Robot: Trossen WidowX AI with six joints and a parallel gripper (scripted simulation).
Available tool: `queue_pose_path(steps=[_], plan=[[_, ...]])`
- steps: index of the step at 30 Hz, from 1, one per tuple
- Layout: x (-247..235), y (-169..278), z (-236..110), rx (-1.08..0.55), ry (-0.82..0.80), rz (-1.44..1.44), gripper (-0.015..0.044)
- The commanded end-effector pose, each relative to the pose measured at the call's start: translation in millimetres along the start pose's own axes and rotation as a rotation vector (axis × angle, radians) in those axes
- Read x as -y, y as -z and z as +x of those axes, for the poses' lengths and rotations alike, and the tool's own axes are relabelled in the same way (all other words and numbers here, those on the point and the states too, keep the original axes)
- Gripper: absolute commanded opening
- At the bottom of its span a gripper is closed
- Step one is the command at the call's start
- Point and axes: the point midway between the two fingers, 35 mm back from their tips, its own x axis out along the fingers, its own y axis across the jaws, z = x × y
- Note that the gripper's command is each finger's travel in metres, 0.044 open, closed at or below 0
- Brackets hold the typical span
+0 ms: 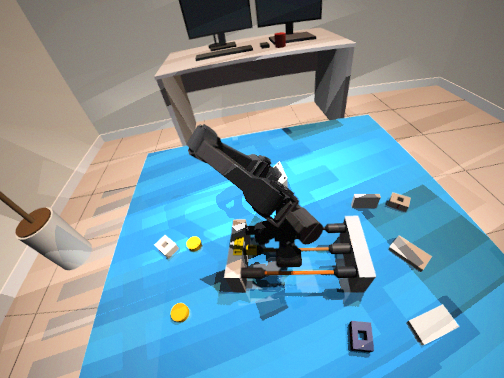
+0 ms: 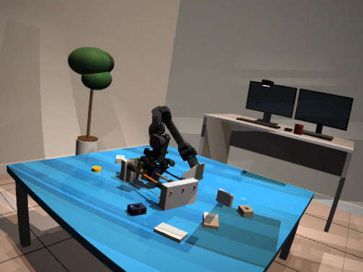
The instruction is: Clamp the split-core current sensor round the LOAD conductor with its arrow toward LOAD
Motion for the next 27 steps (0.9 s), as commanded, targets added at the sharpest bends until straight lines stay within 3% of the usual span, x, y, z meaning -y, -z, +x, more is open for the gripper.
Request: queue_pose_path(steps=[1, 2, 12, 27], plan=[[0.7, 0.0, 3.3, 0.000, 0.000, 0.000, 0.0000], [0.8, 0.0, 4.6, 0.000, 0.000, 0.000, 0.0000], [-0.3, 0.4, 0.4, -0.001, -0.003, 0.003, 0.0263], [-0.3, 0.4, 0.4, -0.001, -0.003, 0.003, 0.0269]])
